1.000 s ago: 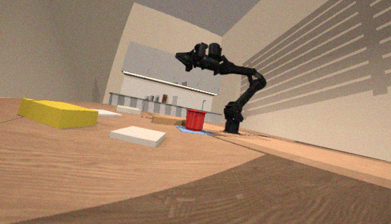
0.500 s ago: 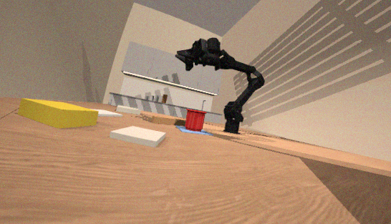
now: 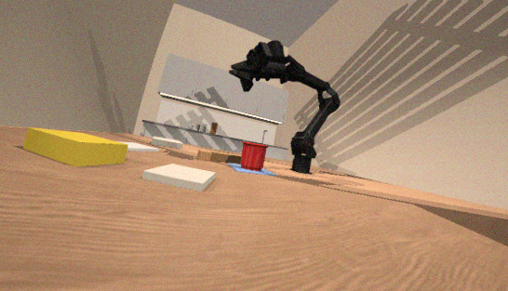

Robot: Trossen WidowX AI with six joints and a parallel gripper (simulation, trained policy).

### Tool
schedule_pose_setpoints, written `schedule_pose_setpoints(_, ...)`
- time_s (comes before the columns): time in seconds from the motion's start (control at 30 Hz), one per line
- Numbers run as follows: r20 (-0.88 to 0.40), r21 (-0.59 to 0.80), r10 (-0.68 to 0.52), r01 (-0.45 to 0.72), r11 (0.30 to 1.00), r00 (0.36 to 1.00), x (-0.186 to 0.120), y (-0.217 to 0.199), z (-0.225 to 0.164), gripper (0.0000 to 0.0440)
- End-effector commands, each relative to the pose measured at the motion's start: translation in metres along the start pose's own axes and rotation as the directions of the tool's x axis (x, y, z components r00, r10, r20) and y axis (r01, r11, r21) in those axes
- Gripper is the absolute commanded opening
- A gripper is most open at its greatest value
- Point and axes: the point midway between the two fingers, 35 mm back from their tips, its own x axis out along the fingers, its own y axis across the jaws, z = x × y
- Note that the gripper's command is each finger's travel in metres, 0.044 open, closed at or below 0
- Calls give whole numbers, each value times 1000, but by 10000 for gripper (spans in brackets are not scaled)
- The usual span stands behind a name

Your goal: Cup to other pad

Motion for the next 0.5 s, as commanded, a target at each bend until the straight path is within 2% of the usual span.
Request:
schedule_pose_setpoints(0.0, -54, 51, 7, -5, 999, 999, 1, 6, -3, 98)
schedule_pose_setpoints(0.47, -241, 221, 5, 50, 974, 970, 1, 23, -15, 114)
